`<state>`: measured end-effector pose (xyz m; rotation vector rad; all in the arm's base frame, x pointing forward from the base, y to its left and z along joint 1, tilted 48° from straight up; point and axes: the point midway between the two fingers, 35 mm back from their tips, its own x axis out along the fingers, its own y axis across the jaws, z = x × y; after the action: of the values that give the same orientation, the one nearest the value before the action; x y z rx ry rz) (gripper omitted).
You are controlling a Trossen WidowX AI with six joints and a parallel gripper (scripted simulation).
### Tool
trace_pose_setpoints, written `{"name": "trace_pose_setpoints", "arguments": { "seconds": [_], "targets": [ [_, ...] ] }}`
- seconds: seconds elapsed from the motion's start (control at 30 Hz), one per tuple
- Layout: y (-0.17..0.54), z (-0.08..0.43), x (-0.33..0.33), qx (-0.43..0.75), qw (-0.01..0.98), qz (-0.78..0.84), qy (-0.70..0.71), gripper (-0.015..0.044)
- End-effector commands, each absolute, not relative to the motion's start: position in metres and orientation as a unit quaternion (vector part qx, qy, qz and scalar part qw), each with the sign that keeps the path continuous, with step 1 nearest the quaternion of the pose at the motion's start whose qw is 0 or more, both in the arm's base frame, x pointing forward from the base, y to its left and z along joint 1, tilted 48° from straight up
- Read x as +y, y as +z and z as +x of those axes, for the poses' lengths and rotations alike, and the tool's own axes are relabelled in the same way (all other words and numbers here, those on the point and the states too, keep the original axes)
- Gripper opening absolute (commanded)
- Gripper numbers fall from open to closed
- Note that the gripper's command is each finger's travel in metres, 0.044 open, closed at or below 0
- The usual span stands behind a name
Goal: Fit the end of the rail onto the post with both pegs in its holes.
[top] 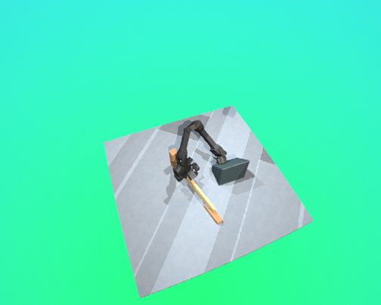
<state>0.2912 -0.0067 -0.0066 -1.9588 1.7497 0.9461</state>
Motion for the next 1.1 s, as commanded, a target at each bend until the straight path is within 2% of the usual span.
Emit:
{"name": "trace_pose_setpoints", "arguments": {
  "seconds": [0.0,1.07],
  "targets": [
    [-0.0061,0.2917,-0.0065,0.615,0.175,-0.691,0.336,0.0000],
    [-0.0003,0.2946,-0.0146,0.615,0.175,-0.691,0.336,0.0000]
  ]
}}
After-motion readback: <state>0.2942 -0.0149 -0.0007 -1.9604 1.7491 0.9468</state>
